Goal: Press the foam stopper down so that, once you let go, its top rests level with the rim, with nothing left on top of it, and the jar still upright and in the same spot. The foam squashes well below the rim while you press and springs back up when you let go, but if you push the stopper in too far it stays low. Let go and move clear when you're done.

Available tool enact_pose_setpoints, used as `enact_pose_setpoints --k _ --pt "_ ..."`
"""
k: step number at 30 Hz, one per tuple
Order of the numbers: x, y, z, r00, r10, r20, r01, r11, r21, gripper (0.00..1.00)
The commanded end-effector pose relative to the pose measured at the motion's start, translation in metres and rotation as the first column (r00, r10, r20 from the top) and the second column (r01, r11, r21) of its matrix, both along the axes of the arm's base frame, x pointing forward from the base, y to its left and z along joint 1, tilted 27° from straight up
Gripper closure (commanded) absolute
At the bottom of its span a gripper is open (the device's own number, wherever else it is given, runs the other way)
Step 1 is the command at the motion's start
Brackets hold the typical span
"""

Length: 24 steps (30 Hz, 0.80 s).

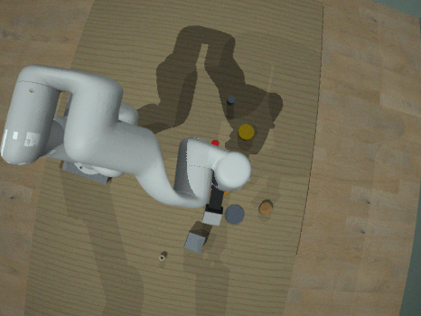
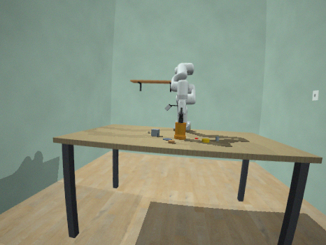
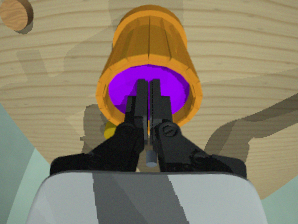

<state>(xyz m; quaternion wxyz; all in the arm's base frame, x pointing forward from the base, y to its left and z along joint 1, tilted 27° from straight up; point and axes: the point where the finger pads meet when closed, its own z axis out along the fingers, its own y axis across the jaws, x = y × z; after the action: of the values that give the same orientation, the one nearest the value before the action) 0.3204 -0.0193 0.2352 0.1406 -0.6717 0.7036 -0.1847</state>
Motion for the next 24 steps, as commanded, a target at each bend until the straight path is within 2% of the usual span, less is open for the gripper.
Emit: enact_pose_setpoints --k 1,14,24 --pt "0.001 0.0 0.001 1.0 0.0 0.003 0.0 1.0 0.0 1.0" --pt "0.0 0.0 0.002 1.0 0.0 0.003 0.0 1.0 0.0 1.0" --pt "-0.006 0.001 0.014 1.0 0.0 0.003 0.0 1.0 0.0 1.0"
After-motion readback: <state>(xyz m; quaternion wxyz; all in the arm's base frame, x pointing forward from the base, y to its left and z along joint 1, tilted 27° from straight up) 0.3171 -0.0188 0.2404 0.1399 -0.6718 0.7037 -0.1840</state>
